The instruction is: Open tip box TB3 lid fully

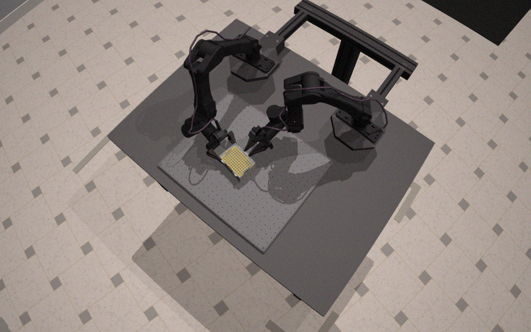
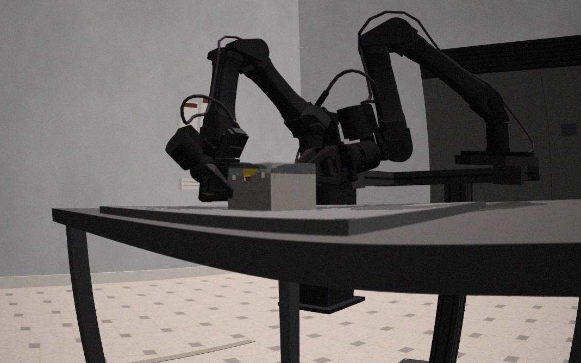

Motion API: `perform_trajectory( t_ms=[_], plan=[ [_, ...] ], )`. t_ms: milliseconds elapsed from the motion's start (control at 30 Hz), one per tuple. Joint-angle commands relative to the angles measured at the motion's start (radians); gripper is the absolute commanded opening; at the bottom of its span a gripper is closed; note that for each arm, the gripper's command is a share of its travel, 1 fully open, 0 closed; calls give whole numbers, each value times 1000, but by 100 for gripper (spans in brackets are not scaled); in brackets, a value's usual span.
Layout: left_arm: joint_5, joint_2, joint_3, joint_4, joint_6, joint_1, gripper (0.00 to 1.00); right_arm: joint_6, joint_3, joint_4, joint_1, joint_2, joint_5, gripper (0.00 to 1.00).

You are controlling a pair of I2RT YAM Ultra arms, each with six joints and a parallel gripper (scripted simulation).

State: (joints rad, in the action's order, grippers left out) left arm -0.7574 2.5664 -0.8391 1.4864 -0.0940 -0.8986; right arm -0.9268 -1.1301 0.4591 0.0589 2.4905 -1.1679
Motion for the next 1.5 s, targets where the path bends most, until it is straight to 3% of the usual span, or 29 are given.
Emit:
perform_trajectory(
  t_ms=[0, 400, 433, 467, 700, 833, 1267, 1467],
  plan=[
    [2, -12, -12, 17, 6, 3, 26, 1, -9, 5, 1, -5, -7, 84],
    [-9, -13, -8, 24, 5, 0, 13, 1, -9, 5, 1, -5, -7, 84],
    [-9, -13, -8, 24, 5, 0, 1, 1, -9, 5, 1, -5, -7, 84],
    [-9, -13, -8, 24, 5, 0, 12, 1, -9, 5, 1, -5, -7, 84],
    [-9, -34, -11, 83, 2, -2, 12, 1, -9, 5, 1, -5, -7, 84],
    [-12, -90, 28, -31, 4, -10, 12, 1, -9, 5, 1, -5, -7, 84],
    [-5, -98, 24, -43, 0, -5, 12, 2, -9, 5, 1, -5, -7, 84],
    [13, -169, 43, -164, -43, -1, 12, 2, -9, 5, 1, -5, -7, 84]
  ],
)
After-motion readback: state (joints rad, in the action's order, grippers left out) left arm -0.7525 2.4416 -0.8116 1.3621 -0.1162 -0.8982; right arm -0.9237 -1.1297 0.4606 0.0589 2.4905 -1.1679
